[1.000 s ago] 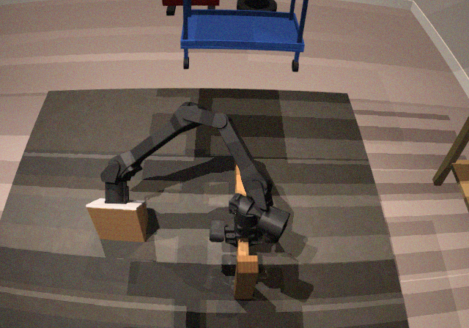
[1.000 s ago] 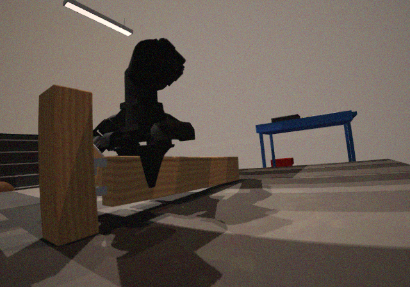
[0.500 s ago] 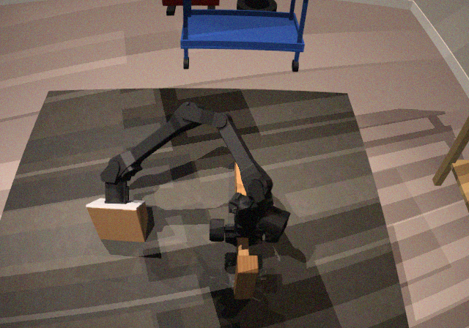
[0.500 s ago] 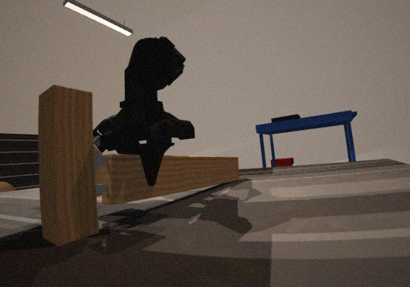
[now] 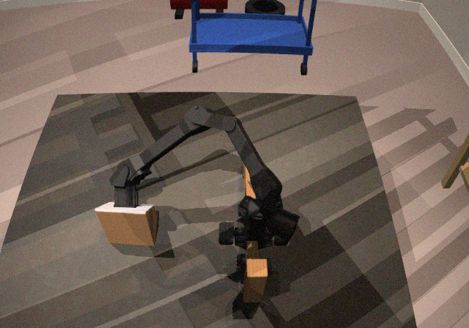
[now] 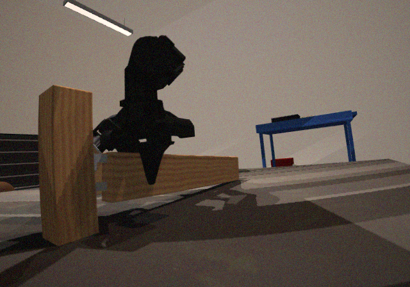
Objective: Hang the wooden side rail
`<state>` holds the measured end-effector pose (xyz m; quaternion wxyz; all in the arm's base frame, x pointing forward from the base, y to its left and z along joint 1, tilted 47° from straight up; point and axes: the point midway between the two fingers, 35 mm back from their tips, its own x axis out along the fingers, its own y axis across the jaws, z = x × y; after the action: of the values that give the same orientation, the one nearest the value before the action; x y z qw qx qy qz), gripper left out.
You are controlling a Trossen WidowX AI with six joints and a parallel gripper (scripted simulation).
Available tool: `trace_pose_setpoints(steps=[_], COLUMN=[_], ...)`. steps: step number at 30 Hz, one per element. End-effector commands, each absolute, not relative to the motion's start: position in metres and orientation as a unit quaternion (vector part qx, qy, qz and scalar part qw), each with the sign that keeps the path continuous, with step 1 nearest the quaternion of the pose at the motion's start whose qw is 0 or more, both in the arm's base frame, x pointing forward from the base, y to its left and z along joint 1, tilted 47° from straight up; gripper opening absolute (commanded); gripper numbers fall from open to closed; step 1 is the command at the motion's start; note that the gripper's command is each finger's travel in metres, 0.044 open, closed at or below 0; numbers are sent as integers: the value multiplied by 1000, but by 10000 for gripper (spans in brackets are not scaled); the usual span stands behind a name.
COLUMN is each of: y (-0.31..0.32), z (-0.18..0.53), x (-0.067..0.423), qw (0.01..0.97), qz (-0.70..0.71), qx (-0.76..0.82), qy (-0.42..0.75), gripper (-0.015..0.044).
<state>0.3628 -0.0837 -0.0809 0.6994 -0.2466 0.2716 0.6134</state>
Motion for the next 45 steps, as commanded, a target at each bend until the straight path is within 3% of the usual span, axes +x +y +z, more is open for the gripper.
trace_pose_setpoints(steps=[1,45], y=[-92,-95], z=[-77,-77], x=[363,365], qw=[706,706], qz=[606,606], qx=[-249,-249], qy=[271,271], gripper=[0,0])
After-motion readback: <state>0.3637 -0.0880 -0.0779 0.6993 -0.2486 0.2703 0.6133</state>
